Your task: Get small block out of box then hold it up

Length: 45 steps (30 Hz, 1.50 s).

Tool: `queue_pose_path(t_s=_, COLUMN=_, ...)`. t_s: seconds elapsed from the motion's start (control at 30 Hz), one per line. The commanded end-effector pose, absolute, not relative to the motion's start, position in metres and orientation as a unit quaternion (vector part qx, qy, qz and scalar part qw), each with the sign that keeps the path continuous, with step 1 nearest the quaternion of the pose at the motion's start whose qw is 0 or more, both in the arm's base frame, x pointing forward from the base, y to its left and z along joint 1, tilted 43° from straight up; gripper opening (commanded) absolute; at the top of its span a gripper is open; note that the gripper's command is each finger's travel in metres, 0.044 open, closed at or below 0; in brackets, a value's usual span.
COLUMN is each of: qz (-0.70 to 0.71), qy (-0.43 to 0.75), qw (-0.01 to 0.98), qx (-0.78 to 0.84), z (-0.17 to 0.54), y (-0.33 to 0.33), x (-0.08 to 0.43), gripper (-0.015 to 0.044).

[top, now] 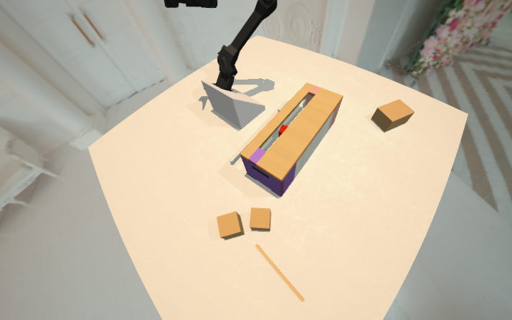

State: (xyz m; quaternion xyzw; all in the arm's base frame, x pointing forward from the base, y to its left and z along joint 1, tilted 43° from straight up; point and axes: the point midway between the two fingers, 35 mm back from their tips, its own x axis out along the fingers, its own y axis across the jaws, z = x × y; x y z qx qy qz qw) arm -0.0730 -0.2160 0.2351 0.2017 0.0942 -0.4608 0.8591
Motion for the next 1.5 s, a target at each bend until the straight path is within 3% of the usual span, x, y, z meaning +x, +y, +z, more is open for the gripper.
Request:
queue_pose_path(t_s=0.0, qz=-0.459, qy=0.096, qw=0.860, qx=0.201, z=0.235, y=-0.216, x=-0.072, gripper=0.0400)
queue_pose_path(t_s=0.4, qz=-0.242, qy=0.275, qw=0.919, qx=0.147, z=0.193, y=-0.239, x=0.002, gripper=0.0400)
queue_pose_path(t_s=0.73, qz=0.021, qy=0.376, qw=0.926, qx=0.009, z=0.160, y=-0.236, x=0.100, gripper=0.0400)
queue_pose_path(t_s=1.1, qz=0.291, qy=0.422, qw=0.843, qx=-0.162, z=0.123, y=-0.183, x=0.205, gripper=0.0400)
queue_pose_path(t_s=1.47, qz=0.495, qy=0.390, qw=0.707, qx=-0.321, z=0.095, y=-0.096, x=0.272, gripper=0.0400)
